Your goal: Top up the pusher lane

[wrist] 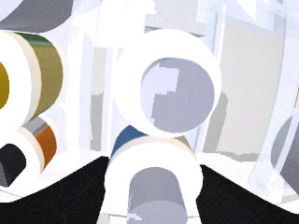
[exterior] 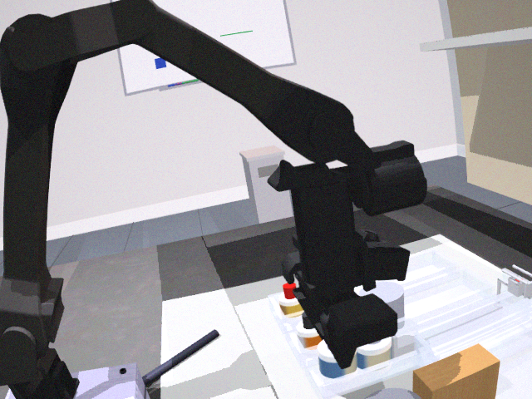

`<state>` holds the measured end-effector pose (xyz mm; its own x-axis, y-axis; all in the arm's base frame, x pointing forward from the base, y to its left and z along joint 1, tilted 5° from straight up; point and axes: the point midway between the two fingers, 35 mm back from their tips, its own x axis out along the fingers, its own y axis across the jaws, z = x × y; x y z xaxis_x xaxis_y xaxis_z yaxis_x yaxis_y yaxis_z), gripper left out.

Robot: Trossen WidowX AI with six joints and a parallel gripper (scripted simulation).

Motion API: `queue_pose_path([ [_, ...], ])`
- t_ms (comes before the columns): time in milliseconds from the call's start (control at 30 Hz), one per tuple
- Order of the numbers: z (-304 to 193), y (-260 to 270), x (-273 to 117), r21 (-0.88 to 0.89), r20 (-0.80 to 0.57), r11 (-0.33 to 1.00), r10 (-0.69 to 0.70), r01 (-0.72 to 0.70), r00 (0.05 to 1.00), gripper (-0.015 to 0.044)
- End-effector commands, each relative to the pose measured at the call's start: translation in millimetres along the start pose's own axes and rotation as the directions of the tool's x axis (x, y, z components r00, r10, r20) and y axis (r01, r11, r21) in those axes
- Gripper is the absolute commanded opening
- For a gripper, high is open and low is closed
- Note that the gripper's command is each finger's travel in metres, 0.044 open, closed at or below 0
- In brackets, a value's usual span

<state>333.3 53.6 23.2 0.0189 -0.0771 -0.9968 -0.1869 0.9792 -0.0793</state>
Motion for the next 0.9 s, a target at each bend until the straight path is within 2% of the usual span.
queue_pose_path([
  [0,3.0,-0.2,1.3,-0.003,0.014,1.000,-0.001,0.001,1.000,0.0000],
  [867,0.3,-0.2,6.2,-0.003,0.013,1.000,-0.001,0.001,1.000,0.0000],
])
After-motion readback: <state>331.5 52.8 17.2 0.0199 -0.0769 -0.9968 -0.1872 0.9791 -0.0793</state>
